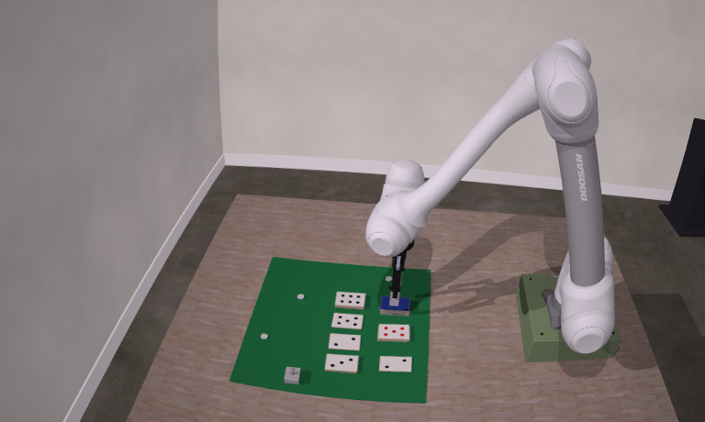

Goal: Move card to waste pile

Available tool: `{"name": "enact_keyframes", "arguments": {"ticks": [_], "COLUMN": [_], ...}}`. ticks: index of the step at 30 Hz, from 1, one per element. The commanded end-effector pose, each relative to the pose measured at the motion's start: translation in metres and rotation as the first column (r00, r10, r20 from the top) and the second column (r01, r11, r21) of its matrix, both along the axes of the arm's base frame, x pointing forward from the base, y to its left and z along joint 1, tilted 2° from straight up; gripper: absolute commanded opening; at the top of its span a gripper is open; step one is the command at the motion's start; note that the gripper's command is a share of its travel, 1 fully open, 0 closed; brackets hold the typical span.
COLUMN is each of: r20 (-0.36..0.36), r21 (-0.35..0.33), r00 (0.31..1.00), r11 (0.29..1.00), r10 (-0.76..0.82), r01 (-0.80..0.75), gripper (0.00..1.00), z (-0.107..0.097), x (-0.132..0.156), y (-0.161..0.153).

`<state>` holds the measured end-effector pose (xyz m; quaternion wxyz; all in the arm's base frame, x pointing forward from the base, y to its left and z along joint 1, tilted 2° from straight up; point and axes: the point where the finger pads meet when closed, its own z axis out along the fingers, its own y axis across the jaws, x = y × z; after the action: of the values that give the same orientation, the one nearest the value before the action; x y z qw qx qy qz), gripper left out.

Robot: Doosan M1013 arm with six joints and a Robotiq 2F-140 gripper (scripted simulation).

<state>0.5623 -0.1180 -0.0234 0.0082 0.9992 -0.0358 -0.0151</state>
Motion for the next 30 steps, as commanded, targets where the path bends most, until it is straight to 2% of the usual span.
{"name": "enact_keyframes", "arguments": {"ticks": [1, 11, 30], "r20": [-0.003, -0.003, -0.003], "r21": [-0.003, -0.003, -0.003], "r00": [1.0, 1.0, 1.0], "r11": [1.0, 1.0, 1.0], "r10": [0.001, 0.001, 0.001], "r01": [-0.001, -0.001, -0.001], "gripper": [0.5, 0.5, 0.5], "z": [-0.0129, -0.0194, -0.0197], "x": [-0.0027, -0.0034, -0.0034], "y": [-0.0018, -0.0021, -0.0021]}}
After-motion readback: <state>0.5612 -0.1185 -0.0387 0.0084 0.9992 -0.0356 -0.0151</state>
